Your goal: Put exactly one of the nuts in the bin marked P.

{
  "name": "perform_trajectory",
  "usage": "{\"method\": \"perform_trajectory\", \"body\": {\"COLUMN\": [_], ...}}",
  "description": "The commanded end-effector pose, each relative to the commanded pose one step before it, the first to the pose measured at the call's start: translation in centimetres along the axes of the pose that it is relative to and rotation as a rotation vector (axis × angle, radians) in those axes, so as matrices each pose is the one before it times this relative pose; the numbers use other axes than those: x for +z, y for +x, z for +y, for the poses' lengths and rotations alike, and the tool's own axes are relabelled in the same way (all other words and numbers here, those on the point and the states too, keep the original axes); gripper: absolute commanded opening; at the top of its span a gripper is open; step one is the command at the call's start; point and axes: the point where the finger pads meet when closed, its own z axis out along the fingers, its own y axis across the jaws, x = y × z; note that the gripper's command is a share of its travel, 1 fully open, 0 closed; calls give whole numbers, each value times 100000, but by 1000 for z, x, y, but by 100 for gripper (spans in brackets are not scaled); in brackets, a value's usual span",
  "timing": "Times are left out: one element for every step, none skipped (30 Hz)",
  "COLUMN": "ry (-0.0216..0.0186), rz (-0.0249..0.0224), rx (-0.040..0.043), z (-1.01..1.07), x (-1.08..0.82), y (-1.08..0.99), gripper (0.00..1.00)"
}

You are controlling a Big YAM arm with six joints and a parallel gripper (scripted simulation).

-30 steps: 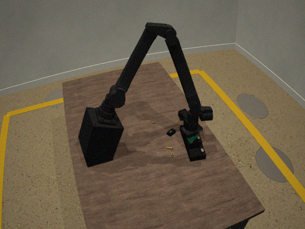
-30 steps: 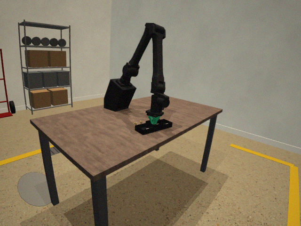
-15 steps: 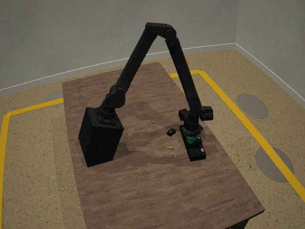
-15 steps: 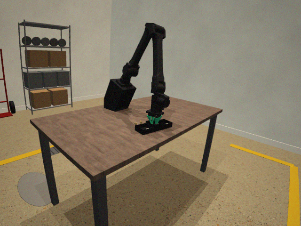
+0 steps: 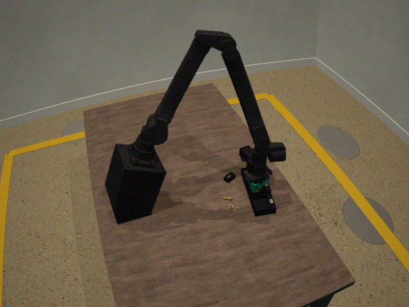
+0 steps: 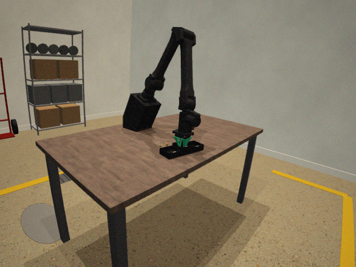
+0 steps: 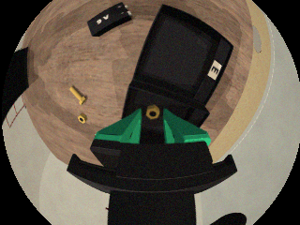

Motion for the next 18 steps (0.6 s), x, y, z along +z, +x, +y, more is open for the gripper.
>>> {"method": "perform_trajectory", "body": {"ry": [3922, -10, -95, -93, 36, 202, 854, 8, 12, 12, 12, 11, 11, 11, -354, -1123, 0, 0], "rz": [1347, -13, -47, -49, 2, 72, 410, 71, 75, 75, 75, 75, 75, 76, -77, -422, 0, 0], "rx": [123, -20, -5, -6, -25, -50, 34, 109, 11, 11, 11, 11, 11, 11, 68, 174, 0, 0], "z": [-2424, 0, 7, 5, -27, -68, -280, 7, 20, 20, 20, 20, 20, 20, 140, 467, 0, 0], "x": [-1204, 54, -9, -13, -14, -13, -568, -149, -149, -149, -149, -149, -149, -149, -1, 255, 0, 0], "y": [402, -6, -18, -19, -6, 11, 143, 80, 88, 88, 88, 88, 88, 88, 61, -65, 0, 0], "gripper": [30, 30, 30, 30, 30, 30, 30, 30, 30, 30, 30, 30, 30, 30, 30, 30, 30, 30]}}
